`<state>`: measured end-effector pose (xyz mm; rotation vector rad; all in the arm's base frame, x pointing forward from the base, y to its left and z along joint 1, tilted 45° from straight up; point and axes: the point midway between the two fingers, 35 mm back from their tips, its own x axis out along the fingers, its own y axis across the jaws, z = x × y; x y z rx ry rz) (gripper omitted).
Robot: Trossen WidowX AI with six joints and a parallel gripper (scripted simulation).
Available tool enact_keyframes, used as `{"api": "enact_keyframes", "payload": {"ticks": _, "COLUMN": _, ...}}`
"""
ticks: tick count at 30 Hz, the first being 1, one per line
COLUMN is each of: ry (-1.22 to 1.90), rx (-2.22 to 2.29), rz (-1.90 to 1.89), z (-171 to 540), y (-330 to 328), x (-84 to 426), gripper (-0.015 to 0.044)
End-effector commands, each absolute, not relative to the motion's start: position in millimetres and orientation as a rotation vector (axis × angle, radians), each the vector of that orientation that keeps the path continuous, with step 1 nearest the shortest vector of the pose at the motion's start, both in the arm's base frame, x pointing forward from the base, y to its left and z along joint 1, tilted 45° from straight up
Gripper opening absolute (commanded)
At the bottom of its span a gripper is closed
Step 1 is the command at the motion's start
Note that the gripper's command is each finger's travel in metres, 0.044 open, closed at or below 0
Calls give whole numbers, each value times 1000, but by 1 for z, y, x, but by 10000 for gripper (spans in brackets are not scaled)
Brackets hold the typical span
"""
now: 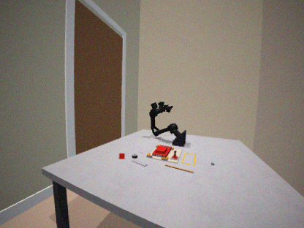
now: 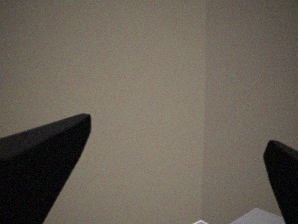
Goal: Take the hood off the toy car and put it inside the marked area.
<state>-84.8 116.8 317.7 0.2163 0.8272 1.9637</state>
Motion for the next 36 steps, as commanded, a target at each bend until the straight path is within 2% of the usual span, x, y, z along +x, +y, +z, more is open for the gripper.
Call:
{"api": "enact_keyframes", "payload": {"ticks": 1, "ry": 830, "rx": 217, "rz": 1955, "z": 318, "y": 118, "x": -83, "gripper": 440}}
{"api": "enact_keyframes", "payload": {"ticks": 11, "ry": 973, "rx": 223, "rz": 1492, "z": 299, "y": 165, "x": -2, "gripper": 440}}
{"api": "enact_keyframes", "payload": {"ticks": 19, "ry": 1078, "rx": 197, "rz": 1094, "z": 271, "y": 179, "x": 74, "gripper": 440}}
{"api": "enact_keyframes", "payload": {"ticks": 27, "ry": 1168, "rx": 138, "rz": 701, "z": 238, "y": 166, "x": 149, "gripper": 440}}
{"api": "enact_keyframes", "payload": {"ticks": 36, "ry": 1260, "rx": 35, "rz": 279, "z": 199, "y": 122, "x": 219, "gripper": 440}}
